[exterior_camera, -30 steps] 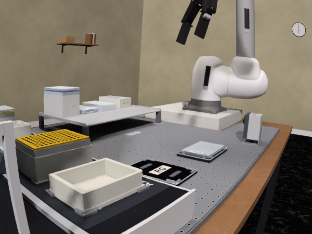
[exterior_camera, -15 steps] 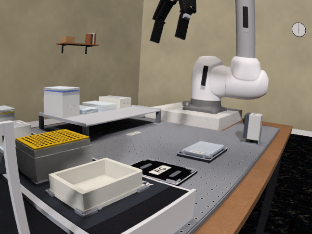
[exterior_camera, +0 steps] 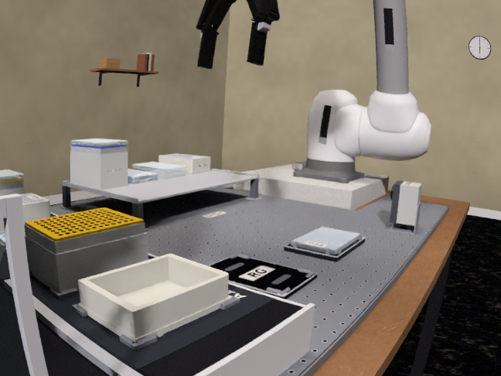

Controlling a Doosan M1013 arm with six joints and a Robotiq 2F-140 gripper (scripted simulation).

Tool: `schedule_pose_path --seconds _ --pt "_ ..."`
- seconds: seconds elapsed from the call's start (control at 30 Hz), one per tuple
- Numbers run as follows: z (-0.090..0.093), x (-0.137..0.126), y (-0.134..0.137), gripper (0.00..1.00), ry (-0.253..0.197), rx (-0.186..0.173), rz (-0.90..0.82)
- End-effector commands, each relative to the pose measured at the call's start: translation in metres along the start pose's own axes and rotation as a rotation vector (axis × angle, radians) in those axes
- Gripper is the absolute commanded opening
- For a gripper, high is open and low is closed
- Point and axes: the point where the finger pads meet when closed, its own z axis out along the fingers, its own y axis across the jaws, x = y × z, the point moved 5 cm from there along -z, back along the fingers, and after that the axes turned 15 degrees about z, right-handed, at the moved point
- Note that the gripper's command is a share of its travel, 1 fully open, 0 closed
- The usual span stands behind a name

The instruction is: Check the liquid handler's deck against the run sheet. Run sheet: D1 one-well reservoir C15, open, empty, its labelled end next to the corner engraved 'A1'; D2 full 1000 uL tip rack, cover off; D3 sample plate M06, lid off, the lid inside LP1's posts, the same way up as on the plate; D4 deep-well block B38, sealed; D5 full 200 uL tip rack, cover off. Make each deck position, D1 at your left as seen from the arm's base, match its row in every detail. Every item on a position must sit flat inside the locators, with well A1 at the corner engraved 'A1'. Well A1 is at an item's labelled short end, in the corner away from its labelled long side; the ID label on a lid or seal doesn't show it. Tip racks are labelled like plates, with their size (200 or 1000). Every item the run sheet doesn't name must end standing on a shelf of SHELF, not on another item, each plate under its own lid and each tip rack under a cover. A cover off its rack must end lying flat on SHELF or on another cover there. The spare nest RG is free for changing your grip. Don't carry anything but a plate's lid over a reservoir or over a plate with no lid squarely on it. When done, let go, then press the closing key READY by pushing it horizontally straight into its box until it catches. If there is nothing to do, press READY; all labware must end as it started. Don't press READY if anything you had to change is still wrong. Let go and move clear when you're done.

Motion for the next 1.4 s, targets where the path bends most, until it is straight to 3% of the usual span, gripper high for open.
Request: schedule_pose_path --seconds 0.0,0.27,0.37,0.87,1.37 --pt "0.002 0.02 0.004 0.79 -0.037 -0.004 -0.068" --pt "0.01 0.061 0.013 0.79 -0.103 -0.015 -0.196" --pt "0.011 0.066 0.014 0.79 -0.103 -0.015 -0.196" --pt "0.024 0.137 0.033 0.79 -0.103 -0.015 -0.196" --pt "0.03 0.179 0.051 0.79 -0.102 -0.017 -0.169"
